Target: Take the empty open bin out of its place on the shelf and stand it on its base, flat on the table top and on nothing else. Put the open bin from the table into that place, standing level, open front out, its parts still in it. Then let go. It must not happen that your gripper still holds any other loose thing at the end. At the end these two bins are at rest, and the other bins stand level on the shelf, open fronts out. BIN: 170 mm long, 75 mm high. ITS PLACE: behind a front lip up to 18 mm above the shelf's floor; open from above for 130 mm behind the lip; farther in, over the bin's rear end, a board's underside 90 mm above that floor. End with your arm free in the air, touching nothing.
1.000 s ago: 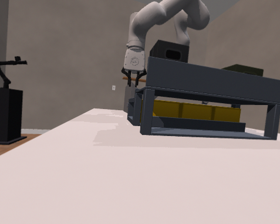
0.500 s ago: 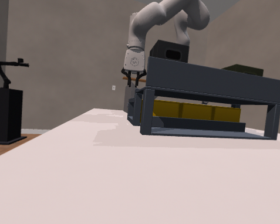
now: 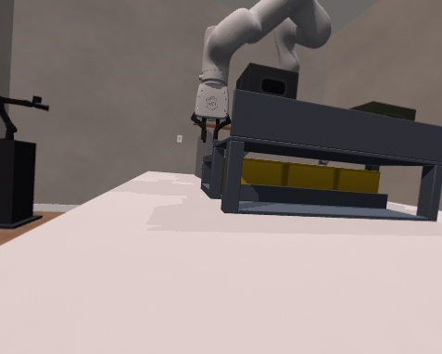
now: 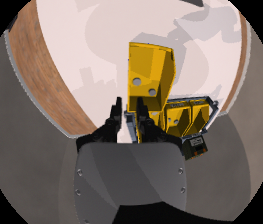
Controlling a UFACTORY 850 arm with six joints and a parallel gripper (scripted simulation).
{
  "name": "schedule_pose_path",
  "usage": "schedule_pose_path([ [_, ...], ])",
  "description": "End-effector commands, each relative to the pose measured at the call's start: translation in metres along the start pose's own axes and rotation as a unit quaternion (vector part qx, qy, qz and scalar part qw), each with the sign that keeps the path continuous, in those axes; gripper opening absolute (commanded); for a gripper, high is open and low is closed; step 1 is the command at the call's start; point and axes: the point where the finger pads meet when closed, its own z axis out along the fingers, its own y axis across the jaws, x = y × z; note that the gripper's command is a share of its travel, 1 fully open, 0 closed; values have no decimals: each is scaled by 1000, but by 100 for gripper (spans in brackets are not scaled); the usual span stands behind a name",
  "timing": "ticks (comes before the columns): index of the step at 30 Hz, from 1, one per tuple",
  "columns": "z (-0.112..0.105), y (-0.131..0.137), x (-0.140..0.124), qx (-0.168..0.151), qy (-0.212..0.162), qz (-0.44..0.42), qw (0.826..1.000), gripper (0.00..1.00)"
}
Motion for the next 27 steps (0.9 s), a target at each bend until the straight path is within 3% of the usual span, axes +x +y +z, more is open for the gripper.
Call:
schedule_pose_path([
  [1,8,0,-1,0,-1,0,1000,26],
  [27,45,0,-1,0,-1,0,1000,26],
])
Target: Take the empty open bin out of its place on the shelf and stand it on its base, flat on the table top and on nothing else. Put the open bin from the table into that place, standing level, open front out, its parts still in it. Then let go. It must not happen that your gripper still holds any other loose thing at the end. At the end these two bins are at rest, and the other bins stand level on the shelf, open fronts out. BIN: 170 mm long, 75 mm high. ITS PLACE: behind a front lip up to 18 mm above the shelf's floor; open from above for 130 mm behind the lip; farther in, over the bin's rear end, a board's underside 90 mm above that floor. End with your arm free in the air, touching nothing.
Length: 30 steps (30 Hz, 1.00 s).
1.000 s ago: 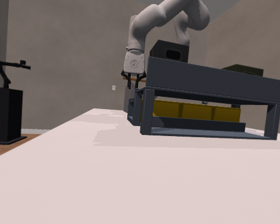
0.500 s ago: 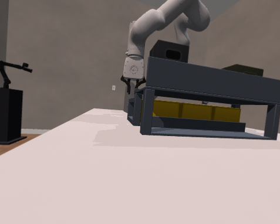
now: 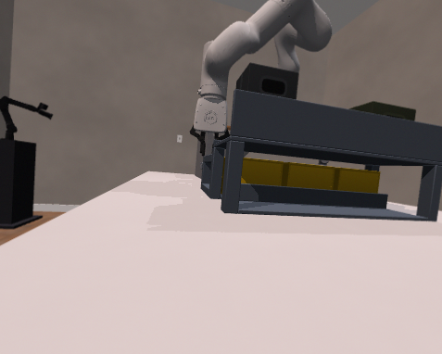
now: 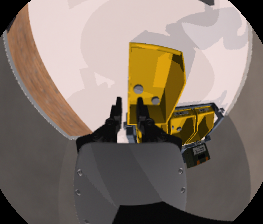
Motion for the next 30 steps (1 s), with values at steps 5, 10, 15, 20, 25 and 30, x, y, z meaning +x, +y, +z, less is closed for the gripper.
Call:
schedule_pose_path([
  [5,6,0,-1,0,-1,0,1000,26],
  [10,6,0,-1,0,-1,0,1000,26],
  [15,6,0,-1,0,-1,0,1000,26],
  [20,6,0,-1,0,-1,0,1000,26],
  [25,6,0,-1,0,-1,0,1000,26],
  [30,6,0,-1,0,-1,0,1000,26],
])
